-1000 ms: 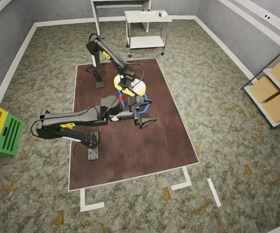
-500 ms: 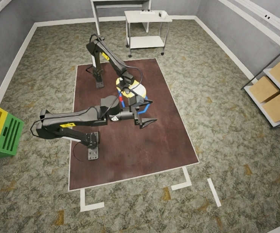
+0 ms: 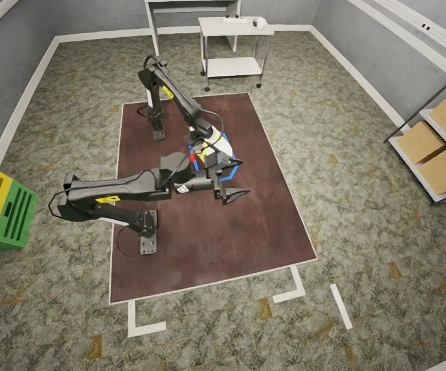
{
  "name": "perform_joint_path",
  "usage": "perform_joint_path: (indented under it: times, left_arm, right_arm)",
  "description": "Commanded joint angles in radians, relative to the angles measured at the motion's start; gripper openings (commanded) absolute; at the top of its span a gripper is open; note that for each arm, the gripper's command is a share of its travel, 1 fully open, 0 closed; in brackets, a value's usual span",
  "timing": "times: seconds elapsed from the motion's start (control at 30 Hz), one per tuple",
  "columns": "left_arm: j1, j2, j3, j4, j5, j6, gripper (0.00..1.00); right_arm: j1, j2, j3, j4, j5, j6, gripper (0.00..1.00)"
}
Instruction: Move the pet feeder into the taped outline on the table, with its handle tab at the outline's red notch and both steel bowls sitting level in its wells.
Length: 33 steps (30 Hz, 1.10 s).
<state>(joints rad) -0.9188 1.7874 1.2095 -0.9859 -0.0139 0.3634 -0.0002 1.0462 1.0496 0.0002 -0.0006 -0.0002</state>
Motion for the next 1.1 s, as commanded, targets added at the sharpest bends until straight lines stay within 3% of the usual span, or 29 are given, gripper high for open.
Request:
perform_joint_path:
  times: [0.0, 0.1, 0.57, 0.7, 0.73, 1.07]
  left_arm:
    - [-0.026, 0.031, 0.034, 0.014, -0.001, 0.094, 0.16]
    - [-0.025, 0.032, 0.036, 0.015, 0.001, 0.067, 0.16]
    - [-0.067, 0.087, 0.105, -0.002, 0.000, 0.305, 0.16]
    - [-0.051, 0.083, 0.078, 0.001, 0.002, 0.266, 0.16]
    - [-0.055, 0.094, 0.077, 0.000, 0.003, 0.265, 0.47]
    - [-0.048, 0.035, 0.078, 0.000, -0.001, 0.265, 0.47]
  right_arm:
    - [-0.004, 0.001, -0.006, 0.012, -0.003, -0.005, 1.00]
    - [-0.004, 0.001, -0.006, 0.012, -0.003, -0.005, 1.00]
    - [-0.004, 0.001, -0.006, 0.012, -0.003, -0.005, 1.00]
    - [-0.004, 0.001, -0.006, 0.012, -0.003, -0.005, 1.00]
    - [-0.004, 0.001, -0.006, 0.012, -0.003, -0.005, 1.00]
    - [-0.004, 0.001, -0.006, 0.012, -0.003, -0.005, 1.00]
